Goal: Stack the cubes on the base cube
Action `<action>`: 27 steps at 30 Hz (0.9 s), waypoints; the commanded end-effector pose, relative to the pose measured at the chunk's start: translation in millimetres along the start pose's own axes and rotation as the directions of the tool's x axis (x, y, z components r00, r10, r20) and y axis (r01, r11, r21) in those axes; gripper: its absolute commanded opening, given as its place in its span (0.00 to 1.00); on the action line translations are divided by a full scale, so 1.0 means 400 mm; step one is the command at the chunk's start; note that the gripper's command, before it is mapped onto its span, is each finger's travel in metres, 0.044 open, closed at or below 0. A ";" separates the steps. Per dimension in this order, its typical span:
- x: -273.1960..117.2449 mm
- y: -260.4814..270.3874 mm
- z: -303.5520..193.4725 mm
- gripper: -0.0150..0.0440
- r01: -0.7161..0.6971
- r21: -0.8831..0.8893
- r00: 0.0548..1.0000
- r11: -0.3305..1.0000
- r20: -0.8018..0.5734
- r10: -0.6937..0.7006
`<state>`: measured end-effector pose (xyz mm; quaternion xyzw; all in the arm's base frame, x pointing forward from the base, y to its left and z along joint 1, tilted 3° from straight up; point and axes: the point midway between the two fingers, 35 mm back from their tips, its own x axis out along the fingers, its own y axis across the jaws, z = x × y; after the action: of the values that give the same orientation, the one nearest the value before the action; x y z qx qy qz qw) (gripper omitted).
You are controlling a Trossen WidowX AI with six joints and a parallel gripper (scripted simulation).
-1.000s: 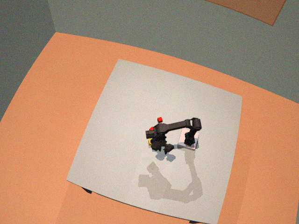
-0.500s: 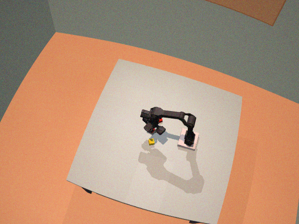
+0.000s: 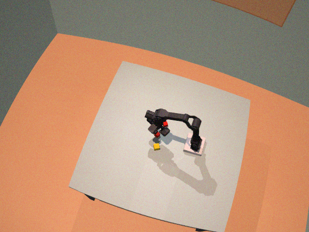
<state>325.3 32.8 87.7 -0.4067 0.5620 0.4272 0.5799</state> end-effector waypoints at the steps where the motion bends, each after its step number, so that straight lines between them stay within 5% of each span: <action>1: 0.090 0.009 -0.010 0.70 -0.017 -0.003 1.000 1.000 -0.015 0.017; 27: 0.179 0.011 -0.011 0.70 -0.018 -0.003 1.000 1.000 -0.015 0.017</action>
<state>321.7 33.1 24.7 -0.4056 0.5659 0.4301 0.5747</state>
